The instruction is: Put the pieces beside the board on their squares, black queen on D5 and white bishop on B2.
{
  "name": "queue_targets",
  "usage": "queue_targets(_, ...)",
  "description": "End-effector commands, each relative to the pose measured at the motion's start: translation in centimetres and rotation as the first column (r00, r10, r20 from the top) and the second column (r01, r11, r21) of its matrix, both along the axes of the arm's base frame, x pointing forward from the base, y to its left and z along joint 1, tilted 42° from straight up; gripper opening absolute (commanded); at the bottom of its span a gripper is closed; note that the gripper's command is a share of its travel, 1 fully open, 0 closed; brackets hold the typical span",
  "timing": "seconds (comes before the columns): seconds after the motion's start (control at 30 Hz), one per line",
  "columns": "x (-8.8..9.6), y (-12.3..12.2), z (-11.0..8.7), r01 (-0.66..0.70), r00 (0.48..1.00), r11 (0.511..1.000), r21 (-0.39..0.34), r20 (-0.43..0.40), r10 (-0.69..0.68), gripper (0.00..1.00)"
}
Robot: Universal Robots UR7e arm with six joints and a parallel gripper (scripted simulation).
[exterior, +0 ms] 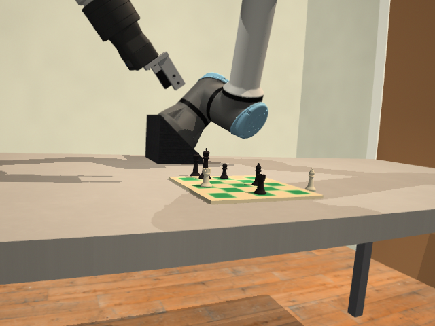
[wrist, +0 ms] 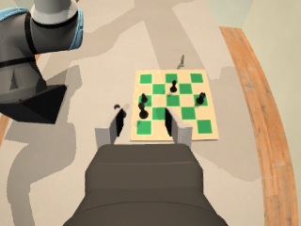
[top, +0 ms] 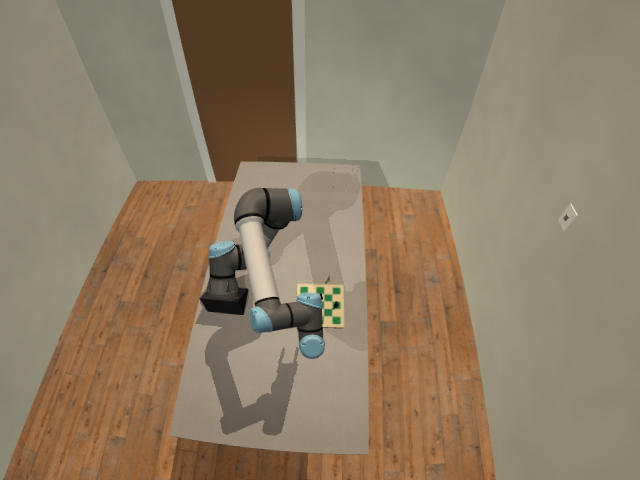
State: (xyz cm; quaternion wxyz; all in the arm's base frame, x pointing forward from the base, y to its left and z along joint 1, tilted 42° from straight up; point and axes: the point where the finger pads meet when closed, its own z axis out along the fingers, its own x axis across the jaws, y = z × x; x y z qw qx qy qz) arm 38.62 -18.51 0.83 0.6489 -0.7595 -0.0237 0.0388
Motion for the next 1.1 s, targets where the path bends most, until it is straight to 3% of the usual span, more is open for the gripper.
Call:
queue_targets(0.0,-1.4,1.2,1.7,0.015,1.0,0.992,-0.128,-0.013,-0.017,1.0)
queue_targets(0.37,-4.9,4.9,3.8,0.06,0.996,0.919,-0.391,-0.033,-0.079,1.0)
queue_targets(0.43,-4.9,4.9,3.8,0.06,0.996,0.919,-0.391,-0.033,-0.079,1.0)
queue_targets(0.8,-7.4,7.8,4.0,0.11,0.988,0.819,-0.564,-0.029,-0.152,1.0)
queue_targets(1.07,-8.2,8.7,3.8,0.127,0.984,0.78,-0.612,-0.024,-0.179,1.0)
